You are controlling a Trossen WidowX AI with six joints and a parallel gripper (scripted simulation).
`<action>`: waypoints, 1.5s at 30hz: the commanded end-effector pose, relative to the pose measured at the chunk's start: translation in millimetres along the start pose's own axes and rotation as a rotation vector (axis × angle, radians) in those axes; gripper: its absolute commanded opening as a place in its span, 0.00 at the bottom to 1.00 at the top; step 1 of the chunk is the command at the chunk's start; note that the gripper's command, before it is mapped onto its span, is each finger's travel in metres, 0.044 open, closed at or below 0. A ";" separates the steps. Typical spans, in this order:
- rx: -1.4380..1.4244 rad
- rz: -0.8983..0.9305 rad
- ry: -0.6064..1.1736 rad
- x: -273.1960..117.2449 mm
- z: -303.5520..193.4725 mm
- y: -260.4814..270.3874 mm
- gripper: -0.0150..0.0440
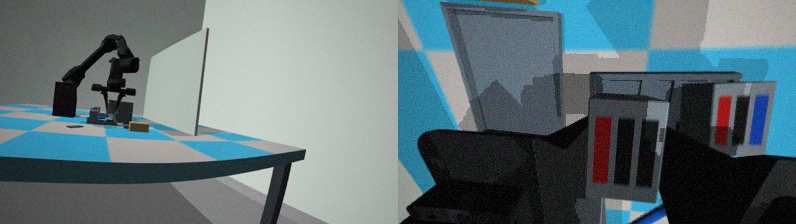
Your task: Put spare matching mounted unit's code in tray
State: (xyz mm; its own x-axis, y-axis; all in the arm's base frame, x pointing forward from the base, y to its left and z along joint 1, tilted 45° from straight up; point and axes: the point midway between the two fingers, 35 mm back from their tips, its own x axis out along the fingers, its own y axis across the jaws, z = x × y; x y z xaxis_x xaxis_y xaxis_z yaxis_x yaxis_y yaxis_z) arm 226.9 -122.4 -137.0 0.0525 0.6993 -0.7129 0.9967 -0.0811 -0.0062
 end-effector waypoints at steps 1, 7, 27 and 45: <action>-0.007 0.005 -0.009 -34.6 0.2 0.2 0.25; -0.007 0.005 -0.009 -39.9 -0.2 -0.4 0.25; -0.006 0.004 -0.011 -113.4 0.7 4.2 0.25; -0.022 0.003 -0.018 -117.0 8.3 65.9 0.25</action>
State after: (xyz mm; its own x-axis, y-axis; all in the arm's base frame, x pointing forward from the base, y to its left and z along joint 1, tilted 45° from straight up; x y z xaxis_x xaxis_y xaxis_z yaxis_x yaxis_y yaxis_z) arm 273.9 -215.3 -59.1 0.0542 0.6828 -0.7286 0.9977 -0.0660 0.0124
